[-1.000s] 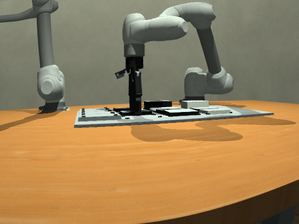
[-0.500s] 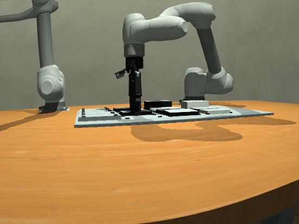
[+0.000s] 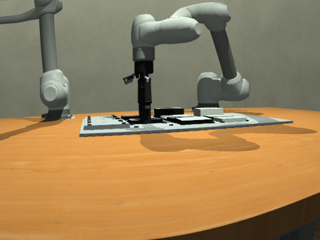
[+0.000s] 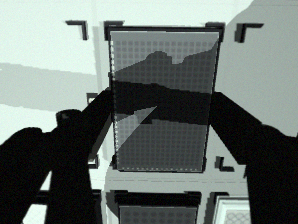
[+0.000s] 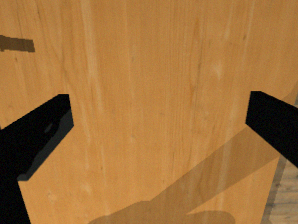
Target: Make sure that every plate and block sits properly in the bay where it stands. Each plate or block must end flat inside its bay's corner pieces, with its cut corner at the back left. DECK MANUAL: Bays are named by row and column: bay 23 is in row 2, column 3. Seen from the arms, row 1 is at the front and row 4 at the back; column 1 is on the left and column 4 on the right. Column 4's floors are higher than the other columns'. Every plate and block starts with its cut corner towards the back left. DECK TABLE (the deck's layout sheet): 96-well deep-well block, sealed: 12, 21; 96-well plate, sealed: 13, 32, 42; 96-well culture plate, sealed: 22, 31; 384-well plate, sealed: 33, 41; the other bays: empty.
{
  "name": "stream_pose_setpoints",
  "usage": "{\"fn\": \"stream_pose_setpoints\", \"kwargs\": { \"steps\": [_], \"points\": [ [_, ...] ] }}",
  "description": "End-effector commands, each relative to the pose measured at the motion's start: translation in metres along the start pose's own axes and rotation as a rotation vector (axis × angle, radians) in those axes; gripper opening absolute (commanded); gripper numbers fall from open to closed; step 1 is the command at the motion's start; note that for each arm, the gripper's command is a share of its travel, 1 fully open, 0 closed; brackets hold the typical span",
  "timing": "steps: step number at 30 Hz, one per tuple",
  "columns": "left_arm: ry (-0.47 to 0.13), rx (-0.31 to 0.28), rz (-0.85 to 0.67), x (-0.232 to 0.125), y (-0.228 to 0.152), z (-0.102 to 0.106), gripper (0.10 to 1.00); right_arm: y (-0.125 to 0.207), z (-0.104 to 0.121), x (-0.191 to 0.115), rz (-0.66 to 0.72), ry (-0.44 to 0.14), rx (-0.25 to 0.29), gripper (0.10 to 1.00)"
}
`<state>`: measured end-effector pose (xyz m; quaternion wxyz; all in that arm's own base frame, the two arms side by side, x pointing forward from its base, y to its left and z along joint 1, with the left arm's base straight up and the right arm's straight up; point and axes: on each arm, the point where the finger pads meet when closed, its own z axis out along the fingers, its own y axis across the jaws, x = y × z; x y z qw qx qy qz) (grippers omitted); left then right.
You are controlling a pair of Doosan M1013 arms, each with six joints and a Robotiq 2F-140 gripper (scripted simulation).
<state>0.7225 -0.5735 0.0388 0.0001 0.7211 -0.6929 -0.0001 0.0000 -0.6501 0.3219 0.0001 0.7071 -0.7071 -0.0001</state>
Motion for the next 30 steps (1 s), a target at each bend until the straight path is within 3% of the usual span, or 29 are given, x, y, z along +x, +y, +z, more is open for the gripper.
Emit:
{"fn": "stream_pose_setpoints", "kwargs": {
  "steps": [1,30],
  "points": [
    [0.001,0.002,0.000,0.0003,-0.0006,-0.0018,0.614,-0.0001,-0.0009,0.0002,0.000,0.001,0.000,1.000],
    [0.001,0.002,0.000,0.0003,-0.0006,-0.0018,0.598,-0.0001,-0.0009,0.0002,0.000,0.001,0.000,1.000]
  ]
}}
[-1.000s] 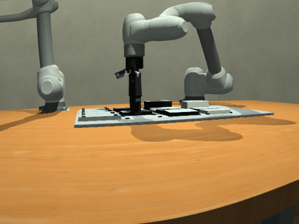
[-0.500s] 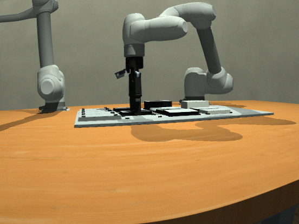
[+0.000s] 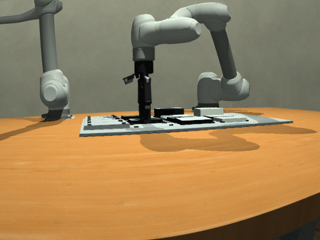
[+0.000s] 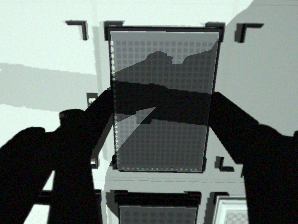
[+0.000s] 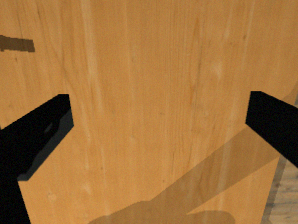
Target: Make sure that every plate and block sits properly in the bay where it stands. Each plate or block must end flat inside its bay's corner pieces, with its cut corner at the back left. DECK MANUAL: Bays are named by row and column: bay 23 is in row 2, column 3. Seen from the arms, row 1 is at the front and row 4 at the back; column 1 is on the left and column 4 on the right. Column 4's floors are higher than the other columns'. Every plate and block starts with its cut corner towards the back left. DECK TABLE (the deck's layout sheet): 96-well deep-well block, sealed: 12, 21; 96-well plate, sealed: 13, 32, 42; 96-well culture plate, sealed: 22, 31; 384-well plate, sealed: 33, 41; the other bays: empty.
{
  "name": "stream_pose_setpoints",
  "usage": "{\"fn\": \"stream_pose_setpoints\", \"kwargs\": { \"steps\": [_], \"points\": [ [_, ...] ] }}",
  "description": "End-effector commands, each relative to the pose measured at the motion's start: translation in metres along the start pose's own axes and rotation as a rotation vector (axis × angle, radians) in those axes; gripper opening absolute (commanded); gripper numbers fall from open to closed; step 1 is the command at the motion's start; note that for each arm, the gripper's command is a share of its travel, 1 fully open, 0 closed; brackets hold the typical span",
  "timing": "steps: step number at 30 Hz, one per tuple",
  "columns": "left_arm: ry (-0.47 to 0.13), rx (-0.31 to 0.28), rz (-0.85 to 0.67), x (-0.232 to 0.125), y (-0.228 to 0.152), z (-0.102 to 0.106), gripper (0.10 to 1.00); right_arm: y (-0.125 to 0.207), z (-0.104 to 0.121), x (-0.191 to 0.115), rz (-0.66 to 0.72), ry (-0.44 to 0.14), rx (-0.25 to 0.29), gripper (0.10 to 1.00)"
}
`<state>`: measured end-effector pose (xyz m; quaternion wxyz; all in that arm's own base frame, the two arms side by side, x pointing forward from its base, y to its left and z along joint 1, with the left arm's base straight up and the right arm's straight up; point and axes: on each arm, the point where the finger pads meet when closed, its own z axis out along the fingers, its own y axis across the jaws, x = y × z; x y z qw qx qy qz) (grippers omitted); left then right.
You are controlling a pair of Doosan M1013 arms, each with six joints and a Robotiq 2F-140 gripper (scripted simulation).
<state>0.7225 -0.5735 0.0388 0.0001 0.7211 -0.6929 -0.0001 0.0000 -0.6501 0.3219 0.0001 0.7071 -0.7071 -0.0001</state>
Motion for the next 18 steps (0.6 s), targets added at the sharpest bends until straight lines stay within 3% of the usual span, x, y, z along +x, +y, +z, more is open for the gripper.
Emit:
{"fn": "stream_pose_setpoints", "kwargs": {
  "steps": [1,18],
  "points": [
    [0.001,0.002,0.000,0.0003,-0.0006,-0.0017,0.597,-0.0001,-0.0009,0.0002,0.000,0.001,0.000,1.000],
    [0.001,0.002,0.000,0.0003,-0.0005,-0.0024,0.588,-0.0001,-0.0009,0.0002,0.000,0.001,0.000,1.000]
  ]
}}
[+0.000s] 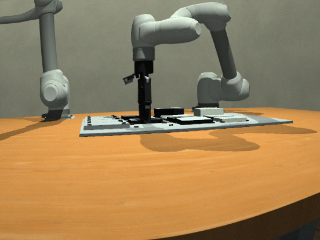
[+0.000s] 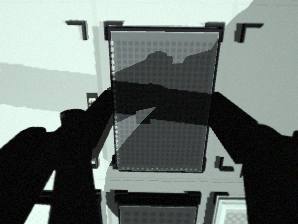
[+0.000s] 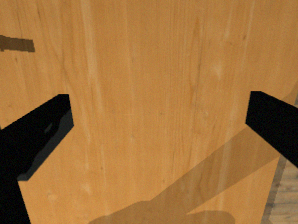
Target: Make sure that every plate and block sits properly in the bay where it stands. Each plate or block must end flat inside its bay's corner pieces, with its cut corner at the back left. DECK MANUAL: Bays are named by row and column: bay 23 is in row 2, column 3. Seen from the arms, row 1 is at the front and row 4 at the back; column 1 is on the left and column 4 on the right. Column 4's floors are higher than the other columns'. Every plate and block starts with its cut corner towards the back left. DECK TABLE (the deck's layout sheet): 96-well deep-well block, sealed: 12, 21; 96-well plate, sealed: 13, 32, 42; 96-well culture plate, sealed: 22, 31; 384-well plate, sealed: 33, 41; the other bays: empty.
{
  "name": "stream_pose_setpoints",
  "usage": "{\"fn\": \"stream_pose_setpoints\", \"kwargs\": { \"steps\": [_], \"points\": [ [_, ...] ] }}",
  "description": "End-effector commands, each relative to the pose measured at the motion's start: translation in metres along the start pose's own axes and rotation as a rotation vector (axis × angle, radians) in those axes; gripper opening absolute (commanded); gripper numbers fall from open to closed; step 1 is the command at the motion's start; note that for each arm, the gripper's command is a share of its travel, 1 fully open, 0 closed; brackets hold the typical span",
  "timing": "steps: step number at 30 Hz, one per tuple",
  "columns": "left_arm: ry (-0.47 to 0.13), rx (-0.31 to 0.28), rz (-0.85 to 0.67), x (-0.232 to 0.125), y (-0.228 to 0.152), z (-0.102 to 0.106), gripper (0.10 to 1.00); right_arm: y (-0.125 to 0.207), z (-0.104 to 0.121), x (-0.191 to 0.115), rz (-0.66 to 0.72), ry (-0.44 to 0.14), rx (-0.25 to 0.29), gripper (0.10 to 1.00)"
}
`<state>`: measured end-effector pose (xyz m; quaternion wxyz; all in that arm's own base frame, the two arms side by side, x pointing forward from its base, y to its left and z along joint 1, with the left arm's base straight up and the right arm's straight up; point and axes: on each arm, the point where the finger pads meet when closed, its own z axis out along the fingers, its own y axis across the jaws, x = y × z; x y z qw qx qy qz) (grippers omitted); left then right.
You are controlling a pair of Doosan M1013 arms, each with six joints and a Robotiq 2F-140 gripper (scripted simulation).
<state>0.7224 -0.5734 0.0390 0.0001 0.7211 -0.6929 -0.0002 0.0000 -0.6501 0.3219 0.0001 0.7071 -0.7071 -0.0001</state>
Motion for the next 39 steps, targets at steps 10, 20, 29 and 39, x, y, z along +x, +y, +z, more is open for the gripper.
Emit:
{"fn": "stream_pose_setpoints", "kwargs": {
  "steps": [10,20,29,39],
  "points": [
    [0.001,0.002,0.000,0.0004,-0.0006,-0.0022,0.581,-0.0001,-0.0009,0.0002,0.000,0.001,0.000,1.000],
    [0.001,0.002,0.000,0.0004,-0.0006,-0.0022,0.576,-0.0001,-0.0009,0.0002,0.000,0.001,0.000,1.000],
    [0.001,0.002,0.000,0.0004,-0.0006,-0.0022,0.099,-0.0001,-0.0009,0.0002,0.000,0.001,0.000,1.000],
    [0.001,0.002,0.000,0.0004,-0.0006,-0.0022,0.099,-0.0001,-0.0009,0.0002,0.000,0.001,0.000,1.000]
  ]
}}
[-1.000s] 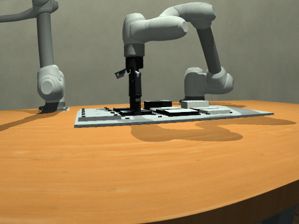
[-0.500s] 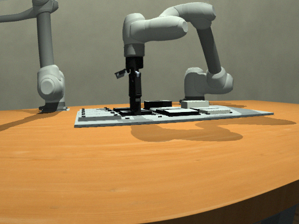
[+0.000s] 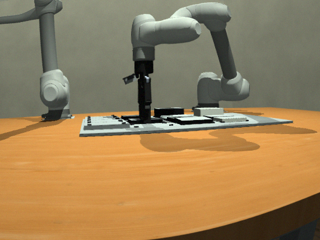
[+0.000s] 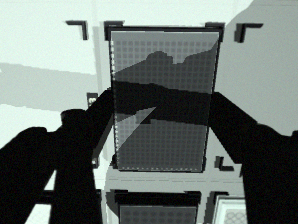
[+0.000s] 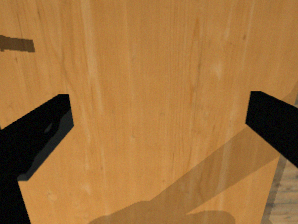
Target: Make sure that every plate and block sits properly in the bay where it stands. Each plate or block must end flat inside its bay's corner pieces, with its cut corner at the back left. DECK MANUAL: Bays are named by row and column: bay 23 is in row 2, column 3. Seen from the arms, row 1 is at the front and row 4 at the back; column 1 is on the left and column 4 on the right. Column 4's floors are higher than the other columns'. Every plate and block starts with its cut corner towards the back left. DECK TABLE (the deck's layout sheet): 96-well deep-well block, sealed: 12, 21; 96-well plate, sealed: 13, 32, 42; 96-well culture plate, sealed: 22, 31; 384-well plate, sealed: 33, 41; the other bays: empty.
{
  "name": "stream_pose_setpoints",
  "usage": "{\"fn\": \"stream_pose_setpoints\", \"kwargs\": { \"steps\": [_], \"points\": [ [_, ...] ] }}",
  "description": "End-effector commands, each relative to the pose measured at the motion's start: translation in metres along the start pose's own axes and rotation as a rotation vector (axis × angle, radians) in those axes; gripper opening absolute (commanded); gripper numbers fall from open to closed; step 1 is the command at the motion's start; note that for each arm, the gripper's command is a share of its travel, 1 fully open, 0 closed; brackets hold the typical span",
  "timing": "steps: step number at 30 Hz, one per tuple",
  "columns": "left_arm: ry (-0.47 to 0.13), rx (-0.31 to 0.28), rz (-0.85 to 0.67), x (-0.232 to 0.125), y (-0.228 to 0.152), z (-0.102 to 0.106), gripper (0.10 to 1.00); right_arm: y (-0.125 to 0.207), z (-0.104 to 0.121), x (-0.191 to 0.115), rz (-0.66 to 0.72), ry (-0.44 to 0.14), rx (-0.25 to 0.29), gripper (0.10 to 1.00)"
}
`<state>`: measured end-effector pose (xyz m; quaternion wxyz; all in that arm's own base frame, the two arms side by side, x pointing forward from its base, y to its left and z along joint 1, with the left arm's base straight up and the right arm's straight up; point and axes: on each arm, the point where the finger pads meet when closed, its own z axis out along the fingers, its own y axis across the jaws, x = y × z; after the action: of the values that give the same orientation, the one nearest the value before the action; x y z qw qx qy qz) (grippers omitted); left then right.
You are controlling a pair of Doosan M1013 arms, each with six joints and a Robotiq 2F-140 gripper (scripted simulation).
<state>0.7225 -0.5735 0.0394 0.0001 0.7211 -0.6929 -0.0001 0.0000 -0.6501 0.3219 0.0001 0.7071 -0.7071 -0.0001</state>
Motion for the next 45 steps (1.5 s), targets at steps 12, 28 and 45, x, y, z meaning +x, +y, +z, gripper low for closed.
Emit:
{"fn": "stream_pose_setpoints", "kwargs": {
  "steps": [12,28,45],
  "points": [
    [0.001,0.002,0.000,0.000,-0.001,-0.004,0.099,0.000,-0.001,0.000,0.000,0.001,0.000,1.000],
    [0.001,0.002,0.000,0.000,-0.001,-0.009,0.099,0.000,-0.001,0.000,0.000,0.001,0.000,1.000],
    [0.001,0.002,0.000,0.000,-0.001,-0.016,0.099,0.000,-0.001,0.000,0.000,0.001,0.000,1.000]
  ]
}}
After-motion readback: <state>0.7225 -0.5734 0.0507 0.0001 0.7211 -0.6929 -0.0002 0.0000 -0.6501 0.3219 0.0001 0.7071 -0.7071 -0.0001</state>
